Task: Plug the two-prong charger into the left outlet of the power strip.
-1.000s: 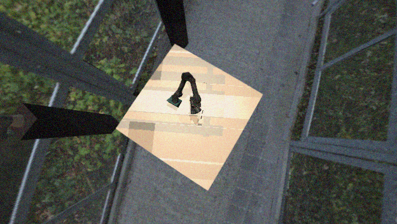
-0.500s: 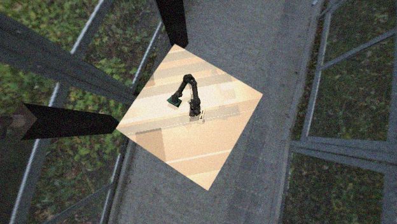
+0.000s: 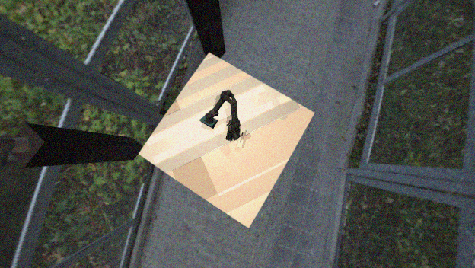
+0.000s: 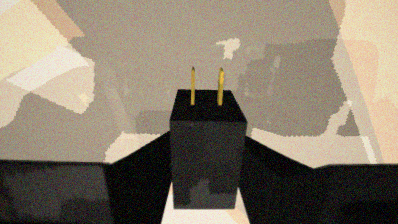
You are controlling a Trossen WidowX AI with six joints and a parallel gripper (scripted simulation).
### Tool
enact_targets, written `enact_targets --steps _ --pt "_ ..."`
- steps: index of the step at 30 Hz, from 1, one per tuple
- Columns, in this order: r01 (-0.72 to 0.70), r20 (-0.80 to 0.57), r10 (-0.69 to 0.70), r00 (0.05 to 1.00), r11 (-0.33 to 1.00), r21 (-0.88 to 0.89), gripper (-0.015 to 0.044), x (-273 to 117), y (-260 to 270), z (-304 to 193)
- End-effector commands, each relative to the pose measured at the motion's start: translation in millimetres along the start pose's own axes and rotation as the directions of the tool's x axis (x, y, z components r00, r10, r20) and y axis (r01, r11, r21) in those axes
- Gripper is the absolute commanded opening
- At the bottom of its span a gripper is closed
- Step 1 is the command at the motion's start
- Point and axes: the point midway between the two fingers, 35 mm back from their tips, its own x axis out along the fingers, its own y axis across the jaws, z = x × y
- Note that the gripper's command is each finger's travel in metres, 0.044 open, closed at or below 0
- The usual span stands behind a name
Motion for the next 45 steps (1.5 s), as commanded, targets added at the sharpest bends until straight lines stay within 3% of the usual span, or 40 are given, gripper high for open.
enact_targets --steps 1,45 --pt "0.002 0.008 -0.002 1.000 1.000 0.004 0.0000 -1 -2 9" --pt "0.000 0.010 0.000 1.000 1.000 0.031 0.0000 1 -5 45"
